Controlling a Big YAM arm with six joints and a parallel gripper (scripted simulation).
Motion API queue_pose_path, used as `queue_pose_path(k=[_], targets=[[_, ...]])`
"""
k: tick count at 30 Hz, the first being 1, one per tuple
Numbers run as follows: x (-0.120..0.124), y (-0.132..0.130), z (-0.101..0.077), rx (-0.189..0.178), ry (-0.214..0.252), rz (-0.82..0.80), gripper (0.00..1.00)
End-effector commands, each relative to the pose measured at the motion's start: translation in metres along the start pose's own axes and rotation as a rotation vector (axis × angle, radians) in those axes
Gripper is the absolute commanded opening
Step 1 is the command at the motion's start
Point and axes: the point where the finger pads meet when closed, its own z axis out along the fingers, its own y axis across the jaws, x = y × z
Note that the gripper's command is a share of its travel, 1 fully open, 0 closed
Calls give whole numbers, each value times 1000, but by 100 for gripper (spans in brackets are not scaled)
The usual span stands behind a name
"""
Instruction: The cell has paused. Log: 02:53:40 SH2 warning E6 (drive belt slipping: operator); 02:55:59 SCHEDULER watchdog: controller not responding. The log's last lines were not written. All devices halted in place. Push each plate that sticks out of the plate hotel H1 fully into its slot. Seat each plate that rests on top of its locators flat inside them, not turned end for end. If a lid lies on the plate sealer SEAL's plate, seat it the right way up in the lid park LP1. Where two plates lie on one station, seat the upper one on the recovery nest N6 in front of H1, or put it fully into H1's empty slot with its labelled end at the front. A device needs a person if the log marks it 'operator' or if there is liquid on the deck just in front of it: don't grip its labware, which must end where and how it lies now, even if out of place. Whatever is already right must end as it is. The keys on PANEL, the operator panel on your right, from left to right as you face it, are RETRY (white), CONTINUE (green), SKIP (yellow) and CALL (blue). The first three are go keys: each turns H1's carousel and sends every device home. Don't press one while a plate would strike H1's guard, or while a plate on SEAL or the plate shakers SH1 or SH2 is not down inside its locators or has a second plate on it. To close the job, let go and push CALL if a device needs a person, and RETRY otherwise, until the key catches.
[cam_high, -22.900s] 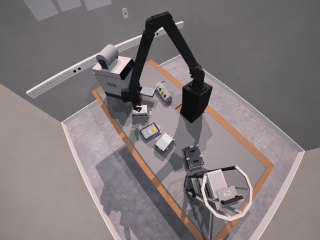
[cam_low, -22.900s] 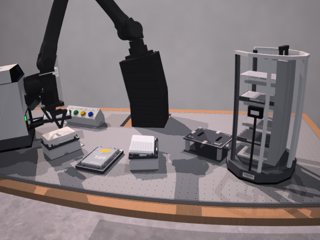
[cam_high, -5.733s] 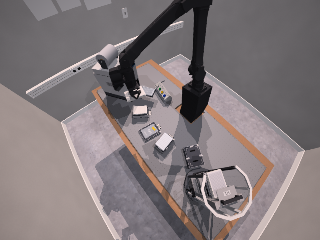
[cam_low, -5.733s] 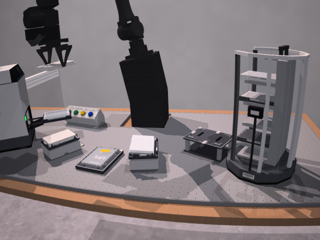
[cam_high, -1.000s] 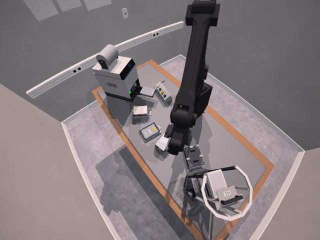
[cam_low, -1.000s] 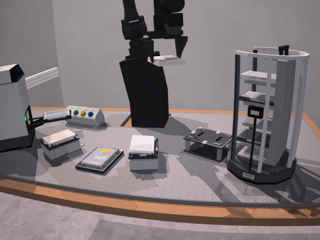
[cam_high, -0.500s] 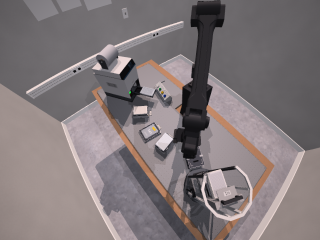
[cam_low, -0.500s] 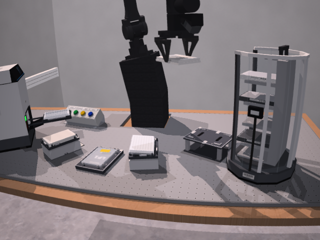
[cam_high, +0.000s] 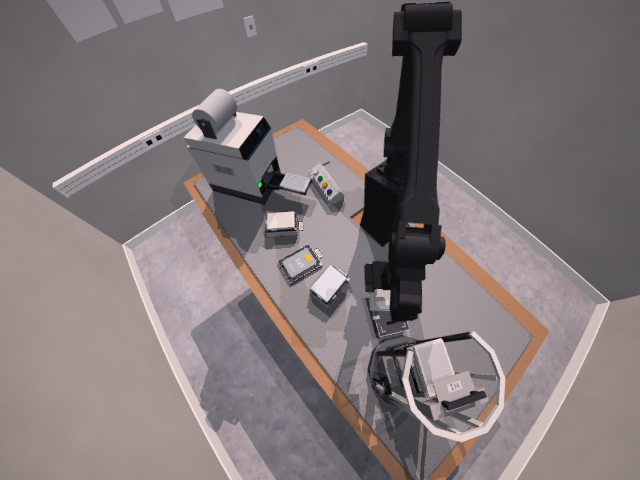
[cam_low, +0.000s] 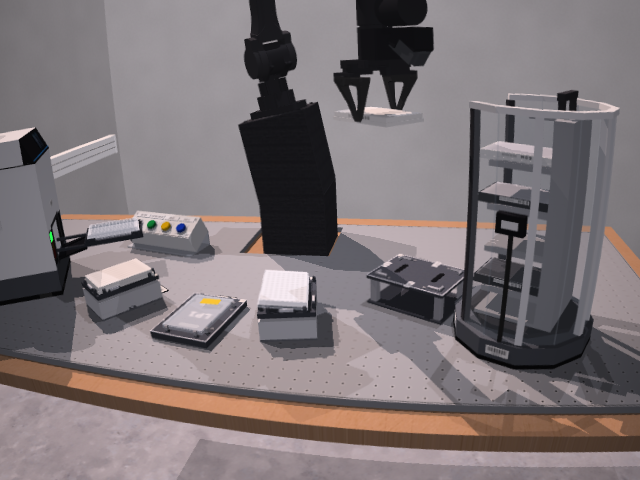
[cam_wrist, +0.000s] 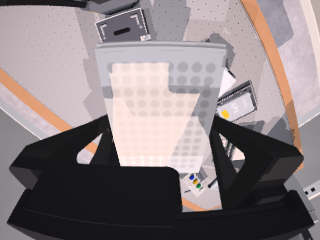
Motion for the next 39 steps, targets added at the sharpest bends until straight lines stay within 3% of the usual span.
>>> queue_pose_path(k=[1,10,26,28,39], targets=[[-13,18,-1,2,-17,3,84],[-30,39,-11,4,-45,7,84],[-35,88,-11,1,-33,5,84],[-35,95,-11,0,-29,-64,84],[-35,87,-11,1,-34,-232,84]])
